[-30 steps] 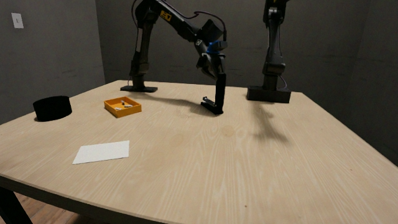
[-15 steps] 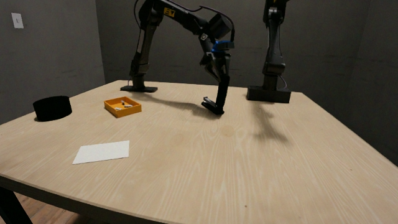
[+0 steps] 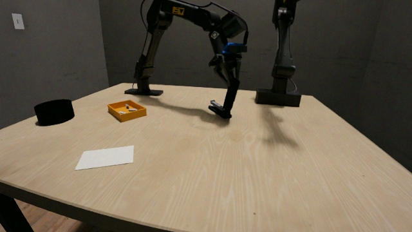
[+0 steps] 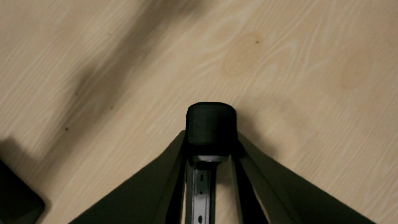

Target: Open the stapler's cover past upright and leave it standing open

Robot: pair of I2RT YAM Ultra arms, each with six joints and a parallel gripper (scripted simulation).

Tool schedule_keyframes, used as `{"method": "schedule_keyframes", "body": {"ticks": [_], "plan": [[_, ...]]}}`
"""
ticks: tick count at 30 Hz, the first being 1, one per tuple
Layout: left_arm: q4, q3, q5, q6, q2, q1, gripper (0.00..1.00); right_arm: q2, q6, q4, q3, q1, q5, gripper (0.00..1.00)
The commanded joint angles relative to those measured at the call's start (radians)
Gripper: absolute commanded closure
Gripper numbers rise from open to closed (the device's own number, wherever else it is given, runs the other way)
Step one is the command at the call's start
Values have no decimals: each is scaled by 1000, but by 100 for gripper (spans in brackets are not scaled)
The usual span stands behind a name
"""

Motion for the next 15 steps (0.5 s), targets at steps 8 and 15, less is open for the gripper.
{"method": "schedule_keyframes", "body": {"ticks": [8, 15], "plan": [[7, -11, 7, 6, 1, 5, 43, -5, 7, -38, 38, -4, -3, 79], [7, -11, 7, 6, 1, 5, 43, -5, 7, -38, 38, -4, -2, 56]]}}
